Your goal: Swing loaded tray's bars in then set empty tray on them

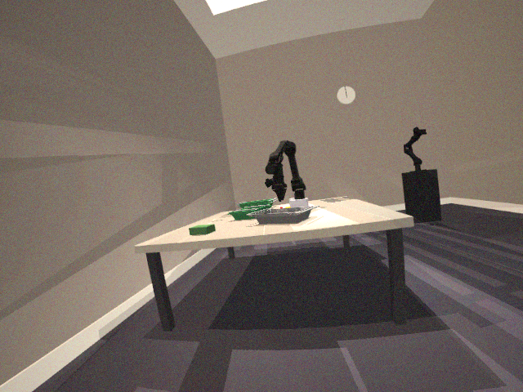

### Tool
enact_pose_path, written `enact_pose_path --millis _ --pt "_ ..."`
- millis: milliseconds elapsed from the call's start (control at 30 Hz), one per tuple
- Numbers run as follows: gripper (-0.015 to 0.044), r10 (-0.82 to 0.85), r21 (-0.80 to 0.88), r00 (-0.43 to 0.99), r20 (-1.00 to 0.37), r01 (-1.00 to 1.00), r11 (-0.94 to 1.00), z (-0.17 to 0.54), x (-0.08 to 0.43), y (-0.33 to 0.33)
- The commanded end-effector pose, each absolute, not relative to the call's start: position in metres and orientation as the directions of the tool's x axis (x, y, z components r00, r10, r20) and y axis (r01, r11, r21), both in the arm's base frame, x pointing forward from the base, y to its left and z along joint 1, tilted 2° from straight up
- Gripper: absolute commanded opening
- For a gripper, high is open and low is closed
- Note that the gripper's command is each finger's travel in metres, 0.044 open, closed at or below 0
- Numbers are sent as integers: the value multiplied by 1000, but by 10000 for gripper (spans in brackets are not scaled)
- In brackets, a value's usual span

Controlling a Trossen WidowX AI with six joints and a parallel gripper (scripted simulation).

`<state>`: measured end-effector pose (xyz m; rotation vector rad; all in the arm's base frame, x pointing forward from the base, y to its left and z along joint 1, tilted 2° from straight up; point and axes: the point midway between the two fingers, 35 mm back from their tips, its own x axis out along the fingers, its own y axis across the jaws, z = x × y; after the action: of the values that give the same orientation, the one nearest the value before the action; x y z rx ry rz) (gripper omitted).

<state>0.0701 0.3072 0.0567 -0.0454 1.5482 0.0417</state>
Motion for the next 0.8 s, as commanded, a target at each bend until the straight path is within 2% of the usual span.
enact_pose_path --millis 0,467,767 --pt "440 -10 -11 -5 -1000 351 936 45 24 292" --pt "440 -10 -11 -5 -1000 351 936 42 24 293" --pt "440 -10 -11 -5 -1000 351 936 -1 24 295"
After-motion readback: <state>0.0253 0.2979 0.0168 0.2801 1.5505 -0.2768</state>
